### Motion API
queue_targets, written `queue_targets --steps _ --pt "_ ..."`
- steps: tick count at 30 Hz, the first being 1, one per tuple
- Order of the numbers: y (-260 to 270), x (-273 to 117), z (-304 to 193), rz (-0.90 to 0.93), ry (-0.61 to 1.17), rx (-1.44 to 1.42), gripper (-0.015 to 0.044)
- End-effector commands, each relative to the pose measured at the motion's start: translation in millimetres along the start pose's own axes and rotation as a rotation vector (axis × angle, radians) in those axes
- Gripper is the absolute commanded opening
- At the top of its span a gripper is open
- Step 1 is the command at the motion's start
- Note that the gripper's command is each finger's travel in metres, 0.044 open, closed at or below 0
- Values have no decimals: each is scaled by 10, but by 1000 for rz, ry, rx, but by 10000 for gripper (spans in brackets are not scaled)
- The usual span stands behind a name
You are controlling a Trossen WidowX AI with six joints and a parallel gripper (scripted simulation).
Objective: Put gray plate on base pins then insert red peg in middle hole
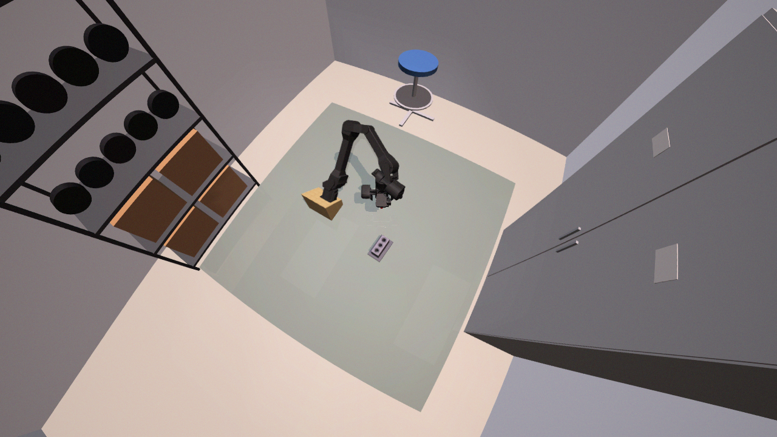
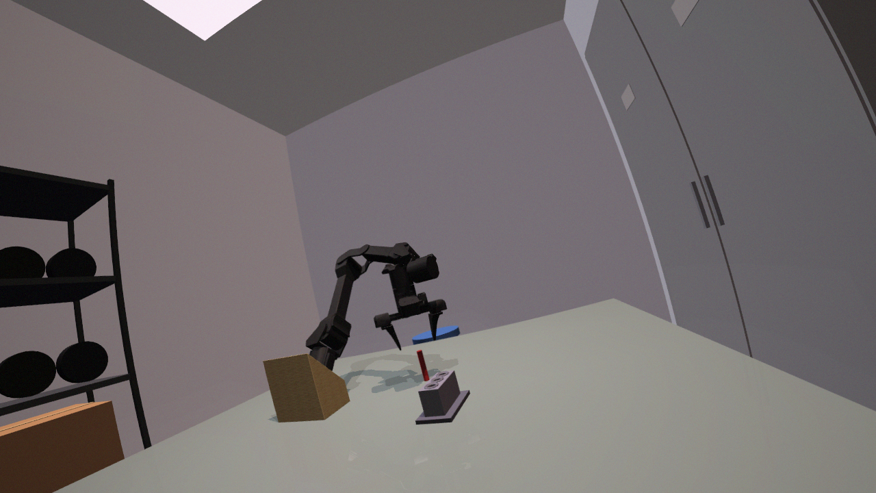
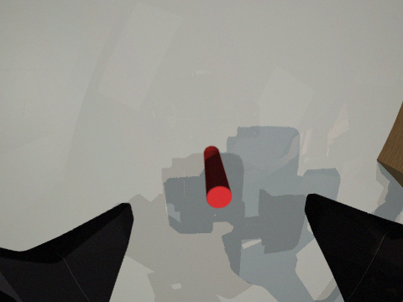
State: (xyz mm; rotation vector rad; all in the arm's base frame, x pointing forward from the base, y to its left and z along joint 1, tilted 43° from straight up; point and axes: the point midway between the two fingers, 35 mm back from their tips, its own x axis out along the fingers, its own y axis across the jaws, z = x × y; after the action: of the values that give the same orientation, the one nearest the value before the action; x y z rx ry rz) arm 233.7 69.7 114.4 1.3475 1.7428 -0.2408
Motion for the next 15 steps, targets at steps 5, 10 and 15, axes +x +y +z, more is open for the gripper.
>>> queue_targets --steps 5,10,15 --pt "11 116 -3 7 -2 2 440" --pt "14 198 -1 7 -2 2 440" --pt "14 280 -1 7 -2 1 440"
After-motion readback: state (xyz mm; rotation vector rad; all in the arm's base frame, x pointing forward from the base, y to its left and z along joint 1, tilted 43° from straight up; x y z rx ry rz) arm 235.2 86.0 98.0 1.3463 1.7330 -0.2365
